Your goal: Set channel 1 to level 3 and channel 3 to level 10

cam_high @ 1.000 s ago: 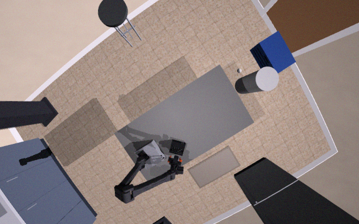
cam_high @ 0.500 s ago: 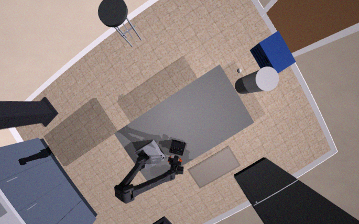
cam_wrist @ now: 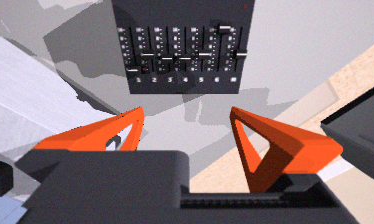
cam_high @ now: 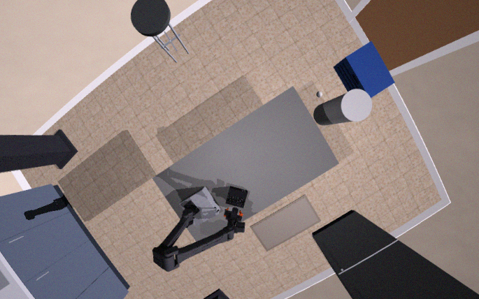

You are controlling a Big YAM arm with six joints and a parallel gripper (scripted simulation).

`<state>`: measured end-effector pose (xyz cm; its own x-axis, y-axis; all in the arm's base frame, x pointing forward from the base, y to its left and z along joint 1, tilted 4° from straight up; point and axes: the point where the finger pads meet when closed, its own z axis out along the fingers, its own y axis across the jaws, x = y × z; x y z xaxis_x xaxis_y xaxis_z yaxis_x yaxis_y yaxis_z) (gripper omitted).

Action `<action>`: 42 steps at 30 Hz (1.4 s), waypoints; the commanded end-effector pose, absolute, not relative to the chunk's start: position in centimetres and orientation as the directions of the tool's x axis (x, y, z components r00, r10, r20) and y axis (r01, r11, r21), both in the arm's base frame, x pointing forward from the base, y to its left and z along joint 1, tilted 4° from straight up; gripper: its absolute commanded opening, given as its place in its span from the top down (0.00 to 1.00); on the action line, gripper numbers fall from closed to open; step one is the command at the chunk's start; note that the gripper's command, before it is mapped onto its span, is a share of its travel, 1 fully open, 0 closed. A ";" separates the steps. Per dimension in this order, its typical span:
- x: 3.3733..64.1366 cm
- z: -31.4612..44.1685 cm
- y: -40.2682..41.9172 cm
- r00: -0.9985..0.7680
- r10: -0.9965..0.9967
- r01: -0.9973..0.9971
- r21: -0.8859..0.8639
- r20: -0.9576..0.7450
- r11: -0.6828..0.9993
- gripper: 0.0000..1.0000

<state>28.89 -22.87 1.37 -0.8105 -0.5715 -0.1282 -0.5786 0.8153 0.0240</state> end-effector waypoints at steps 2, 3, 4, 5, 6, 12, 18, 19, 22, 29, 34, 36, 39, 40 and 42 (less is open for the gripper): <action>29.1 1.5 -23.3 -0.819 -0.558 -0.565 0.023 -0.133 0.824 0.00; 29.2 1.7 -23.3 -0.822 -0.553 -0.561 0.023 -0.132 0.828 0.00; 29.5 1.9 -23.3 -0.825 -0.550 -0.557 0.021 -0.131 0.830 0.00; 29.9 2.2 -23.4 -0.827 -0.546 -0.553 0.016 -0.131 0.833 0.00; 30.5 2.6 -23.6 -0.831 -0.541 -0.546 0.006 -0.132 0.837 0.00; 31.3 3.4 -23.8 -0.880 -0.457 -0.461 0.004 -0.128 0.887 0.00; 32.3 4.7 -23.4 -0.975 -0.193 -0.196 0.024 -0.108 0.980 0.00; 32.6 5.0 -23.3 -0.986 -0.132 -0.135 0.027 -0.104 0.990 0.00; 33.2 5.6 -22.9 -0.996 0.030 0.027 0.045 -0.080 0.999 0.00; 34.4 7.2 -22.1 -0.946 0.319 0.317 0.055 -0.047 0.947 0.00; 35.6 8.7 -21.1 -0.850 0.526 0.525 0.060 -0.008 0.849 0.00; 36.0 9.3 -20.7 -0.800 0.600 0.599 0.058 0.005 0.799 0.00; 36.5 10.0 -20.2 -0.713 0.701 0.701 0.051 0.019 0.711 0.00; 36.9 10.2 -20.1 -0.681 0.732 0.732 0.050 0.020 0.680 0.00; 36.9 10.2 -20.1 -0.681 0.732 0.732 0.050 0.020 0.680 0.00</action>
<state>34.40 -19.00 7.29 -0.7901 0.6091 0.0682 0.6128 0.7870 0.0711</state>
